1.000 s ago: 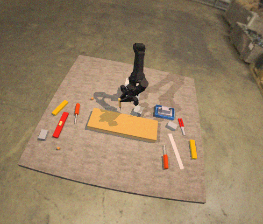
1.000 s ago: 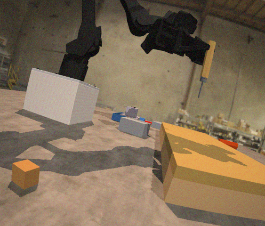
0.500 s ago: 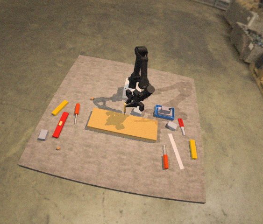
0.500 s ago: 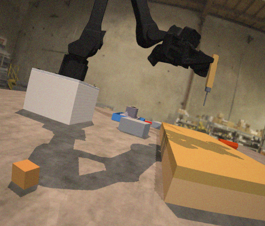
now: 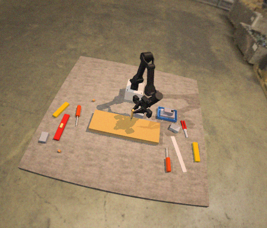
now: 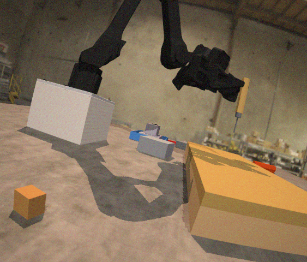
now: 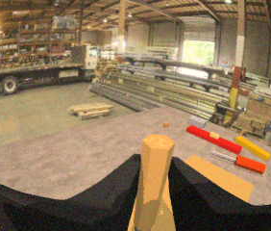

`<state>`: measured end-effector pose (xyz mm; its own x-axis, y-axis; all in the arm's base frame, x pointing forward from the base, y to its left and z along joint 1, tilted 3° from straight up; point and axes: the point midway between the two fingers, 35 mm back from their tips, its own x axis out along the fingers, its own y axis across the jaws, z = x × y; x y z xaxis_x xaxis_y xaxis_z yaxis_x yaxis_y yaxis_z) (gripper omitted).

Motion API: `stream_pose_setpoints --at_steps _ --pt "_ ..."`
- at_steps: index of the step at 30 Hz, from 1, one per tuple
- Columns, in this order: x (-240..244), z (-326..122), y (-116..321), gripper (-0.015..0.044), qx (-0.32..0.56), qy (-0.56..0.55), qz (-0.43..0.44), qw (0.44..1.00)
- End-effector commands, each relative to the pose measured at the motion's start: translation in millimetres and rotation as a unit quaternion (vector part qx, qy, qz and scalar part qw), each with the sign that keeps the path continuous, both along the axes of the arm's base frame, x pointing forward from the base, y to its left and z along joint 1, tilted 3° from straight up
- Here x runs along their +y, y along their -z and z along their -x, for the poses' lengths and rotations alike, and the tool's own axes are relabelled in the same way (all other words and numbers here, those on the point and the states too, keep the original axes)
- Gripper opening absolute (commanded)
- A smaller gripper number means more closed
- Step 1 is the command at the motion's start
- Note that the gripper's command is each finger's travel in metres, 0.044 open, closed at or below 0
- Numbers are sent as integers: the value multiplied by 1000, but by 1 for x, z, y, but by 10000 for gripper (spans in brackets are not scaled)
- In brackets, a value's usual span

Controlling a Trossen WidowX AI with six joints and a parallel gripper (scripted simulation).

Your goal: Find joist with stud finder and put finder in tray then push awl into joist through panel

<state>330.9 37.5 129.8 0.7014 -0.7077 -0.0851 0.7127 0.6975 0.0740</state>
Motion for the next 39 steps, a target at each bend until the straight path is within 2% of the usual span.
stream_pose_setpoints --at_steps 1,39 --pt "2 -1 0 0 -3 4 2 1000" --pt "3 -3 19 0 -2 4 2 1000"
